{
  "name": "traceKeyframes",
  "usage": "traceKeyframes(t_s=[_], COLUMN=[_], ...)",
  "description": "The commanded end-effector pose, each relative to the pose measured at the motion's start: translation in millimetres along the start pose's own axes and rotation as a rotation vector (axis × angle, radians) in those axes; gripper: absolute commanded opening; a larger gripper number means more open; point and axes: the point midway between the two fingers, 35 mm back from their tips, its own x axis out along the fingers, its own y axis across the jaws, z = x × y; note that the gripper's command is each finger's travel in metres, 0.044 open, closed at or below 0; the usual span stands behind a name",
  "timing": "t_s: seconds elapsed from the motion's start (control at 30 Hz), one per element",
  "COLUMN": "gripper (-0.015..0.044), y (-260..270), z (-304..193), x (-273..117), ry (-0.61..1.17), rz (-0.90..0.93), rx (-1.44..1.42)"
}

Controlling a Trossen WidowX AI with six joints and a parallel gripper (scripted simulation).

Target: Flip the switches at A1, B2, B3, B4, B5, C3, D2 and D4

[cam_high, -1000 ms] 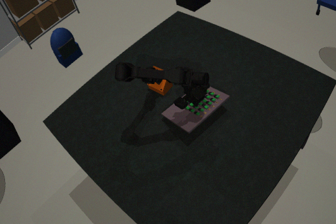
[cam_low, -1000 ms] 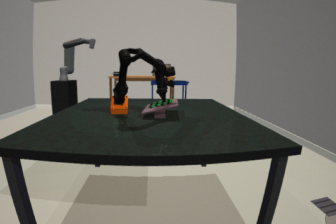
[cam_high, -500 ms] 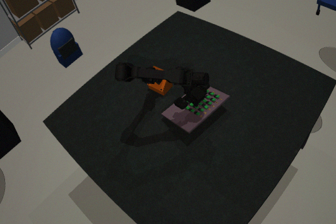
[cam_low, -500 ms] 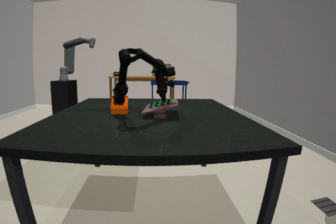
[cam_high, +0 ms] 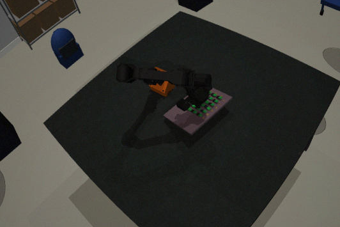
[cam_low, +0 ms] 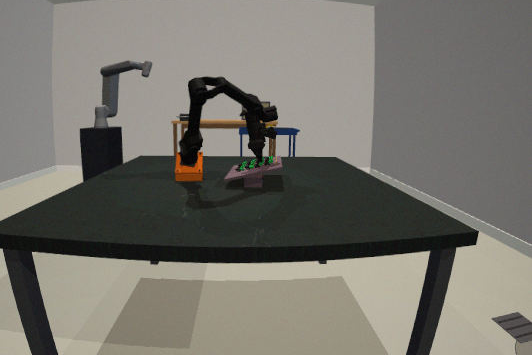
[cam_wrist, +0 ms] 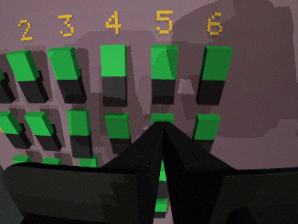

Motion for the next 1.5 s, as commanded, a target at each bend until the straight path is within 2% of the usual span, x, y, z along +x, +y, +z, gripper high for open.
traceKeyframes(t_s=[0.0, 0.83, 0.9, 1.03, 1.2, 1.47], gripper=[0.0, 0.0, 0.0, 0.0, 0.0, 0.0], y=[0, 0, 1, 1, 1, 57], z=[0, 0, 0, -2, -3, -62], x=[1, 4, -7, -58, -61, -59], ry=[0.0, 0.0, -0.003, -0.023, -0.024, -0.022], rz=[-0.002, -0.003, 0.001, 0.0, 0.0, 0.003], rx=[-0.004, -0.004, -0.001, -0.005, -0.005, -0.006])
